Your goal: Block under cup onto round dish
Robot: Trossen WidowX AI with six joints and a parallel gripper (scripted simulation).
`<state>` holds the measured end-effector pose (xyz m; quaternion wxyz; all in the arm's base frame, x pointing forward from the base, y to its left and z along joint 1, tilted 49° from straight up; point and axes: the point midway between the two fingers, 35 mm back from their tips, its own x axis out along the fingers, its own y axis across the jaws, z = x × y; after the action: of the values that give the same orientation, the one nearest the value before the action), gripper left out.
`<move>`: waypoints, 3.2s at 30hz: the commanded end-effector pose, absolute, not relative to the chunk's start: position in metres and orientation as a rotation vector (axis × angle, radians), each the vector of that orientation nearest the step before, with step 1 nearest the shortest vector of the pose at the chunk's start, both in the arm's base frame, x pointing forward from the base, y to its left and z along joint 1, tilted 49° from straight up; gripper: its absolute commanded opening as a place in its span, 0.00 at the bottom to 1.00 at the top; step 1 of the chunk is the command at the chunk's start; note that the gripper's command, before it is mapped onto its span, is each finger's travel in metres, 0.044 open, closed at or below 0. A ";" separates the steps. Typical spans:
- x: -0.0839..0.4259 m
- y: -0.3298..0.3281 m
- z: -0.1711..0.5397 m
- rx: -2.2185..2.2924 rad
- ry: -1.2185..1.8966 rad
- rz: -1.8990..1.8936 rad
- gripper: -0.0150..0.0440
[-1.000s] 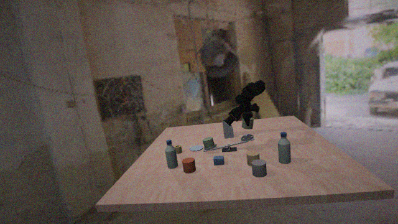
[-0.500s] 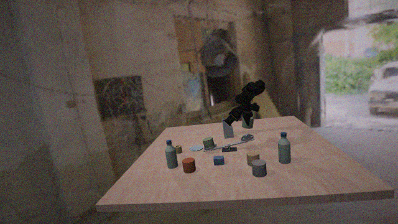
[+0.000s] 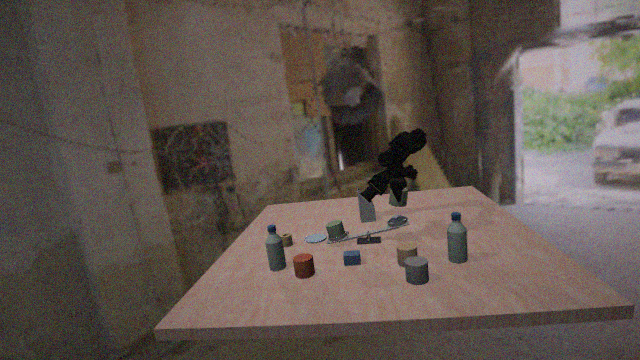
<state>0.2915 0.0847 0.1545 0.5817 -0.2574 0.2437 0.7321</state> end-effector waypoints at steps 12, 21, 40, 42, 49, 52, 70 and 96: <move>0.292 0.085 0.154 -0.601 0.570 1.708 0.25; 0.292 0.085 0.154 -0.601 0.570 1.708 0.25; 0.254 0.145 0.165 -0.630 0.590 1.696 0.25; 0.246 0.155 0.166 -0.630 0.589 1.695 0.25; 0.215 0.184 0.172 -0.623 0.577 1.698 0.25; 0.200 0.195 0.174 -0.614 0.569 1.703 0.25; 0.182 0.230 0.152 -0.602 0.560 1.708 0.25; 0.178 0.244 0.142 -0.600 0.551 1.712 0.48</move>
<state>0.1784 0.2437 0.1417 0.5840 -0.2558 0.2374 0.7329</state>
